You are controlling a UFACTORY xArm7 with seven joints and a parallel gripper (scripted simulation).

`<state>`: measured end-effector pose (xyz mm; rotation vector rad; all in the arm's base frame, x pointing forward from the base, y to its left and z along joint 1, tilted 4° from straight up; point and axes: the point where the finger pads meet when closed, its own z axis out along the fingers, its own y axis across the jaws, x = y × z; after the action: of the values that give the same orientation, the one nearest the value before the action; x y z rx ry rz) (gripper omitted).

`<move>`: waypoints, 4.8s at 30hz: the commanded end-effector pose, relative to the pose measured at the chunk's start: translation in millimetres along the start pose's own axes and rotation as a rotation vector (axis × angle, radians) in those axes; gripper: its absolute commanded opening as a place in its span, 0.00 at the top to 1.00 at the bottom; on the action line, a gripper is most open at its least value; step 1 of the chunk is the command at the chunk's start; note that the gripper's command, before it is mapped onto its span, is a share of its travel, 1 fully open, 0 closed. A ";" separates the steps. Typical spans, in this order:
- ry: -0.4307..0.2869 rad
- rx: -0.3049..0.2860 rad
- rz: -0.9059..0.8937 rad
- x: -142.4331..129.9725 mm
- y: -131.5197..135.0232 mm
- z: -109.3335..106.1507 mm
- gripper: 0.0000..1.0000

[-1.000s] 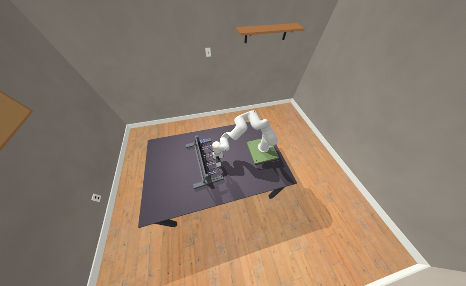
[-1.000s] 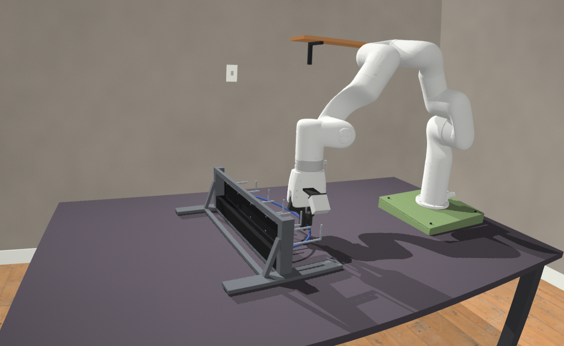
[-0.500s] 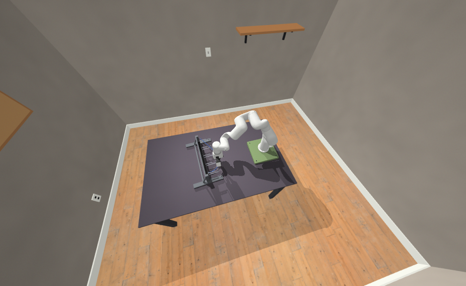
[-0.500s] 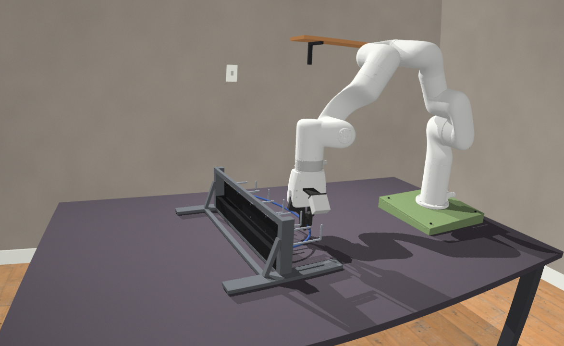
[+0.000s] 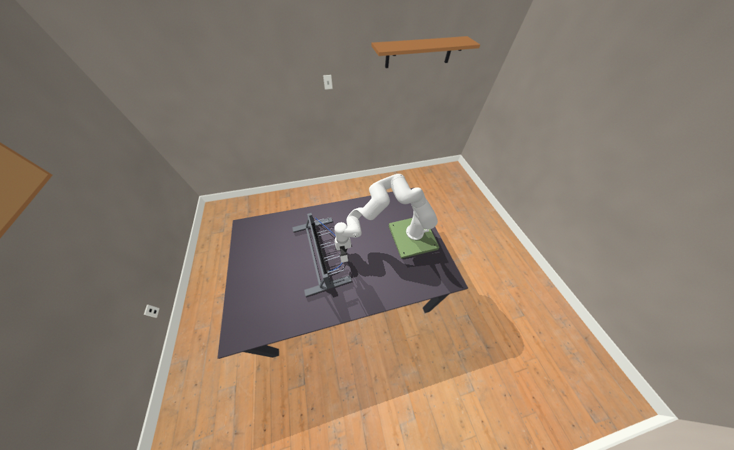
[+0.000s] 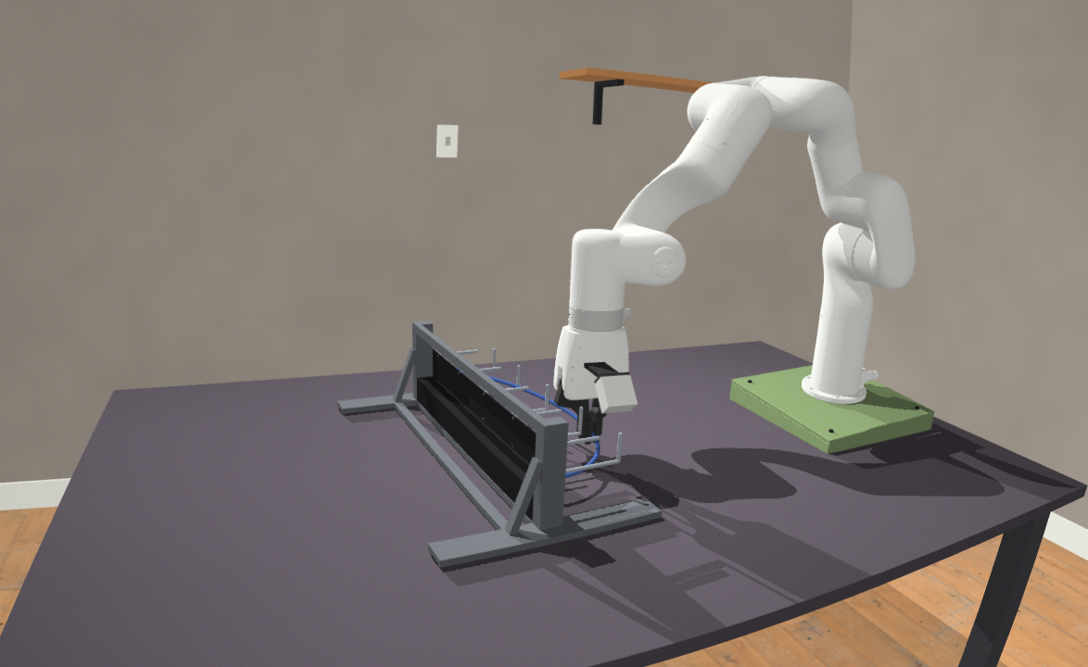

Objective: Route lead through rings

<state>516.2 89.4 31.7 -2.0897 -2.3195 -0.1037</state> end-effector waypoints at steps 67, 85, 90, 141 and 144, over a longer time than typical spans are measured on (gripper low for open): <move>0.000 -0.005 0.000 0.0 1.3 -89.7 1.00; 0.000 -0.005 -0.102 -4.6 56.4 -89.8 1.00; 0.000 -0.005 -0.102 -4.6 56.5 -89.8 1.00; 0.000 -0.005 -0.102 -4.6 57.4 -83.8 1.00; 0.000 -0.005 -0.102 -4.6 57.4 -81.6 1.00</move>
<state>569.6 85.5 115.1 -1.9709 -2.4250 -0.1043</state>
